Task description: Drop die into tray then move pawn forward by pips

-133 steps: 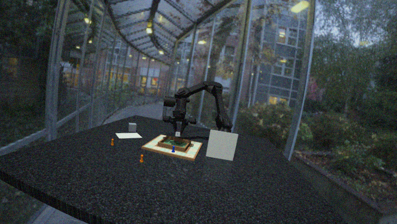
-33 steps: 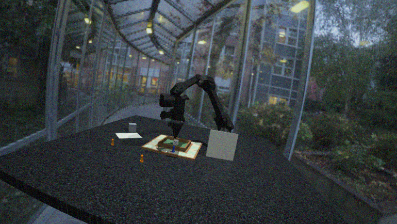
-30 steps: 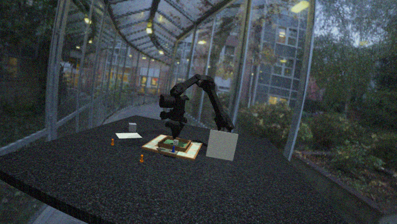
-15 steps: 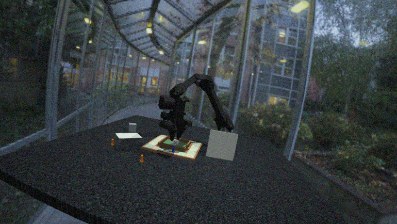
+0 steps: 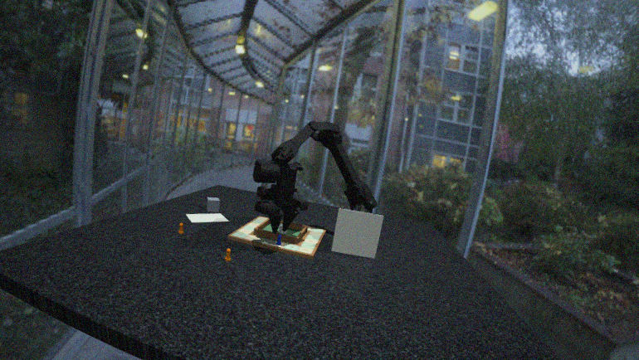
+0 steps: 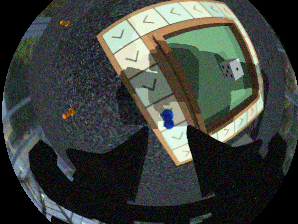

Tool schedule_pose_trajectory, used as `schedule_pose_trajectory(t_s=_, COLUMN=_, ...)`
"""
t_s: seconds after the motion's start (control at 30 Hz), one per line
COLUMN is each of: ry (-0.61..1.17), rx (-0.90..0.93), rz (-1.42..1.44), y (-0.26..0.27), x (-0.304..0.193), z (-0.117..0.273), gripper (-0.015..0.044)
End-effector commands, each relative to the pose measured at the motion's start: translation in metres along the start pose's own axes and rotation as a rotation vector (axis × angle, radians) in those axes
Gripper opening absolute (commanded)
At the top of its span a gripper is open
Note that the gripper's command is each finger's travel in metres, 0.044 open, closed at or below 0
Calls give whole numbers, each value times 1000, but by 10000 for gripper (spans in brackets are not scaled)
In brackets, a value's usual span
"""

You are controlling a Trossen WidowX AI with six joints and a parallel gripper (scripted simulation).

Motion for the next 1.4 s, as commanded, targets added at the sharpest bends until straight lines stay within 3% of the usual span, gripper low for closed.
schedule_pose_trajectory(t_s=0.0, ry=-4, rx=-6, rz=10, y=-1, x=-1, z=-8, gripper=200)
schedule_pose_trajectory(t_s=0.6, ry=-6, rx=-8, rz=10, y=-2, x=-1, z=-34, gripper=200)
schedule_pose_trajectory(t_s=0.77, ry=-6, rx=-8, rz=10, y=-2, x=-1, z=-34, gripper=69)
schedule_pose_trajectory(t_s=1.13, ry=-6, rx=-7, rz=10, y=-2, x=-1, z=-33, gripper=0)
schedule_pose_trajectory(t_s=1.37, ry=-2, rx=2, rz=11, y=4, x=3, z=7, gripper=0)
Point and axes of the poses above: the point midway between the two fingers, 35 mm back from their tips, its own z axis back along the fingers, its own y axis across the jaws, x = y × z, the point moved 8 cm from there along z, back along the fingers, and after that the axes turned 6 degrees about -z, right-handed, at the moved point
